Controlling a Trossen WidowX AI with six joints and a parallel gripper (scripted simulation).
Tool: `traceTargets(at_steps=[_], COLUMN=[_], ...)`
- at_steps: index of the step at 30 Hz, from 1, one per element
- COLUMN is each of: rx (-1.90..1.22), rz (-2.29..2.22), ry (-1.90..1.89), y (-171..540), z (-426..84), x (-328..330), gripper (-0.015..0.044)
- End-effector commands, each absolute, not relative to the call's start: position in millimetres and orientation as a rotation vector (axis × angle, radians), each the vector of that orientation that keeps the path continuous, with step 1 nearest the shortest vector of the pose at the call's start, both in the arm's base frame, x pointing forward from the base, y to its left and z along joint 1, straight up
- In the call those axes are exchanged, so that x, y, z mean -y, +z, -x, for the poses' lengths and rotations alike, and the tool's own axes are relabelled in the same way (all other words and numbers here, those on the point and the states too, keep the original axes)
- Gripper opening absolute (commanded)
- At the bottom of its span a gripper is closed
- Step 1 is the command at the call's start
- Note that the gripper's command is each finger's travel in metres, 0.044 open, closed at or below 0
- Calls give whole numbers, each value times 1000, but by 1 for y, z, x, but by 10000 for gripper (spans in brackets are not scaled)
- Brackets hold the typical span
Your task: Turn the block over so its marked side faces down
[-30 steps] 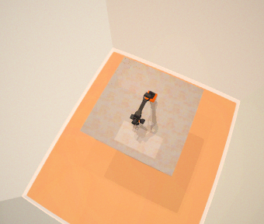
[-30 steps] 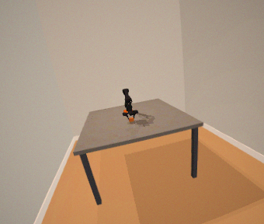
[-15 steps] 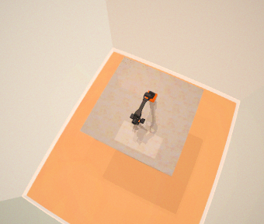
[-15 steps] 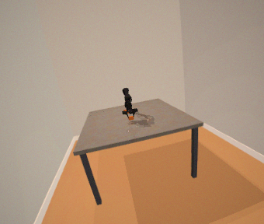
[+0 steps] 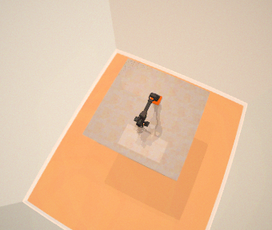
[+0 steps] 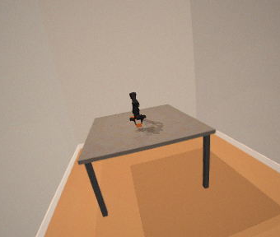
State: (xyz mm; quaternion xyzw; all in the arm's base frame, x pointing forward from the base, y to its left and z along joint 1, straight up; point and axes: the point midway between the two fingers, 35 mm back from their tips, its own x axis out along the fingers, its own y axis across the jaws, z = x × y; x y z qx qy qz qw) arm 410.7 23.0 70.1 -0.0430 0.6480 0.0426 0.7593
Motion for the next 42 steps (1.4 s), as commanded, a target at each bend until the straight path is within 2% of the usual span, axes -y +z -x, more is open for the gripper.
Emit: traceTargets(at_steps=[1, 32, 42], rx=[-1353, -983, -851], rz=[85, 66, 56], ry=[97, 108, 109], y=[72, 68, 48], z=[-412, -402, -415], x=[-24, -23, -23], gripper=[0, 0, 0])
